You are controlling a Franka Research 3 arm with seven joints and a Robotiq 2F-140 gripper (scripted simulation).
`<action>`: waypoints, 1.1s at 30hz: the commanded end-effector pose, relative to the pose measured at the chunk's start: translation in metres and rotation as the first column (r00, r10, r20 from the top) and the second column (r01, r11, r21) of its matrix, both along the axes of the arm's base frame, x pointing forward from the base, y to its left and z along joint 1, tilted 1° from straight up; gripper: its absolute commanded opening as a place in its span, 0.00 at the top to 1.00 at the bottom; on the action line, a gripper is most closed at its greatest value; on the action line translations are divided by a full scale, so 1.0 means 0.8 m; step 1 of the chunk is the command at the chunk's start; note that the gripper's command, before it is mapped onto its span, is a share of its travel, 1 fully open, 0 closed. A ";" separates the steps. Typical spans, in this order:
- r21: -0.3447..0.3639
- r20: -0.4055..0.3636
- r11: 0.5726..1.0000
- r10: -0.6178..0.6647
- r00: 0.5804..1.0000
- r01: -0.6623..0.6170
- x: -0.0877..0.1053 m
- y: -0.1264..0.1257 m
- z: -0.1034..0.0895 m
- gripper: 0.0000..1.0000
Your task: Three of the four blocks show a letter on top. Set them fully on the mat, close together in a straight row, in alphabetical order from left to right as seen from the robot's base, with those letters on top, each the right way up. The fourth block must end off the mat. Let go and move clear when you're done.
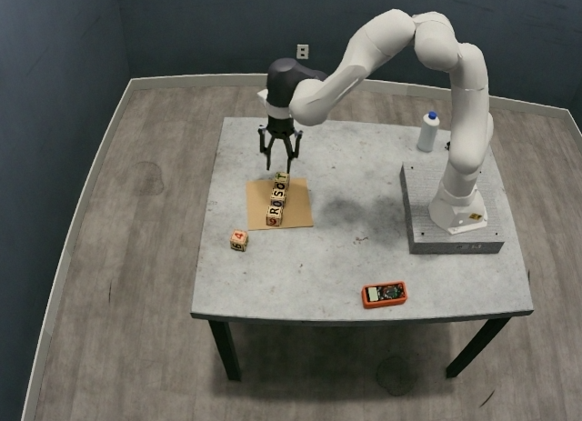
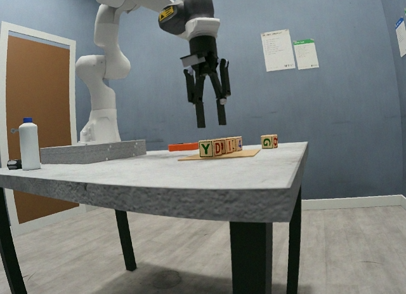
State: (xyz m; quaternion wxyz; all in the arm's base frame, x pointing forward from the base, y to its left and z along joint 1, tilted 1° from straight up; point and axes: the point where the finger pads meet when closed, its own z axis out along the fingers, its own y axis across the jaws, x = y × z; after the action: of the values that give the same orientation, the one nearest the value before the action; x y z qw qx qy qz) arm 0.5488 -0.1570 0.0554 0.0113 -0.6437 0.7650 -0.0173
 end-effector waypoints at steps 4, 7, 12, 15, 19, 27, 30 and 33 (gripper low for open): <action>0.011 -0.027 1.000 0.013 1.000 -0.013 -0.012 0.003 0.013 0.56; 0.011 -0.027 1.000 0.013 1.000 -0.013 -0.012 0.003 0.016 0.56; 0.011 -0.027 1.000 0.013 1.000 -0.013 -0.012 0.003 0.016 0.00; 0.011 -0.027 1.000 0.013 1.000 -0.013 -0.012 0.003 0.016 0.00; 0.011 -0.027 1.000 0.013 1.000 -0.013 -0.012 0.003 0.016 0.00; 0.011 -0.027 1.000 0.013 1.000 -0.013 -0.012 0.003 0.016 0.00; 0.011 -0.027 1.000 0.013 1.000 -0.013 -0.012 0.003 0.016 0.00; 0.011 -0.027 1.000 0.013 1.000 -0.013 -0.012 0.003 0.017 0.00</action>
State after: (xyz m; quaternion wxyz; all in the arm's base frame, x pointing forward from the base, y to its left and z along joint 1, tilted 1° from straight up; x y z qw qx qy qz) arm 0.5395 -0.1547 0.0677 0.0042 -0.6477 0.7619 -0.0050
